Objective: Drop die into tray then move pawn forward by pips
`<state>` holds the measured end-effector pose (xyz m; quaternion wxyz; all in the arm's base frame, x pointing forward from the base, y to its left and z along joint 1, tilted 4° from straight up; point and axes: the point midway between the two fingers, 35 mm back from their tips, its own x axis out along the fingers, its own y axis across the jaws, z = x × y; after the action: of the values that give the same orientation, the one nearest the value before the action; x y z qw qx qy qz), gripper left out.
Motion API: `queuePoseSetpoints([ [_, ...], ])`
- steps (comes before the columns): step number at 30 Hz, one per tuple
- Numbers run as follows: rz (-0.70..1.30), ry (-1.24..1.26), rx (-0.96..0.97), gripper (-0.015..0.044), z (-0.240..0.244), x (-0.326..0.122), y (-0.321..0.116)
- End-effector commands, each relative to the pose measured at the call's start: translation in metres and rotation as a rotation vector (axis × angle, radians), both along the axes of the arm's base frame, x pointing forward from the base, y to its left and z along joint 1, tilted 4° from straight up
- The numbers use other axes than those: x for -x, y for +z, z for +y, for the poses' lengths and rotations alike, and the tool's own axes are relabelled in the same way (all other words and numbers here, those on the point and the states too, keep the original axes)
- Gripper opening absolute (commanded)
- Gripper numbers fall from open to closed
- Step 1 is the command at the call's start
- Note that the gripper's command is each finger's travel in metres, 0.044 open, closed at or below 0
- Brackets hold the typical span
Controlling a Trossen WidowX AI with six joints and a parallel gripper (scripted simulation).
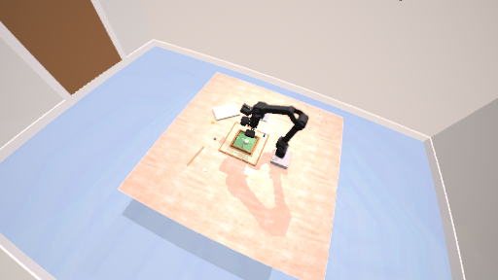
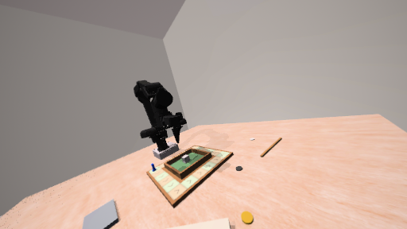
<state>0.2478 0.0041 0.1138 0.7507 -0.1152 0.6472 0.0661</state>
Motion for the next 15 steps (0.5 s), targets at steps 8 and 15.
queuePoseSetpoints([
  [8,0.098,0.246,0.028,0.02,-0.084,0.073,-0.029],
  [15,0.099,0.249,0.028,0.02,-0.087,0.074,-0.029],
])
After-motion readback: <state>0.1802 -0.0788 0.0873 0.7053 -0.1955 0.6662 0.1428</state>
